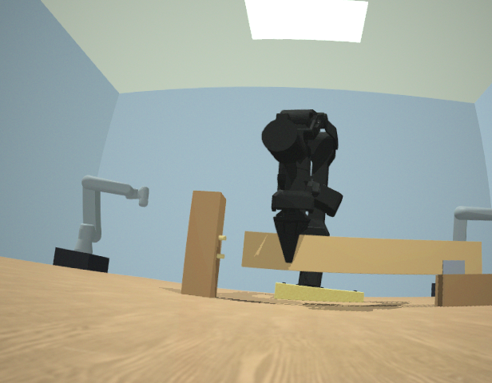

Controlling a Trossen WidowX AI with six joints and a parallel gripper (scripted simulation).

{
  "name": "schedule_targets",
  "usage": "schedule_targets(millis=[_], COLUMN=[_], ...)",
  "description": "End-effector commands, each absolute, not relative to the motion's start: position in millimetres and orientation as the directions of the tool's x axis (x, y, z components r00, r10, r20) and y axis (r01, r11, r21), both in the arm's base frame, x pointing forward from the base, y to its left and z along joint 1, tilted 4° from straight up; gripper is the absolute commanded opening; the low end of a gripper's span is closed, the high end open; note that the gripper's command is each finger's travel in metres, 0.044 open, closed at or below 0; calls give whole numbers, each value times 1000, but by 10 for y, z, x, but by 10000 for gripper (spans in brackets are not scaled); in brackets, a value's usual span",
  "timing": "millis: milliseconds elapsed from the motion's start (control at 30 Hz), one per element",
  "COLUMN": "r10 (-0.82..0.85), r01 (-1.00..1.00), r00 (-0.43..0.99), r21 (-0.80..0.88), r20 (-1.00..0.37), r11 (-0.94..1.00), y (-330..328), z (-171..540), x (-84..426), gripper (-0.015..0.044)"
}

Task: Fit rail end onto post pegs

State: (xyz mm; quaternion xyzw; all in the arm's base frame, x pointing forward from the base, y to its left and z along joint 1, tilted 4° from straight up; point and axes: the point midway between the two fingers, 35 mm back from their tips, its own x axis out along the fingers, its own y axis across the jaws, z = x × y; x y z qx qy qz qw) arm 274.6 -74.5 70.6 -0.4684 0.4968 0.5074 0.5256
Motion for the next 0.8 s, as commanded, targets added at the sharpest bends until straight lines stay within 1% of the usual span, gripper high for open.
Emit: schedule_targets(millis=[0,767], r10=[66,66], r01=[-999,-999], r00=[5,5], r21=[-2,-2], r20=[-998,-998], r11=[52,52], y=[-743,-742], z=[737,737], x=[2745,2720], gripper=[0,0])
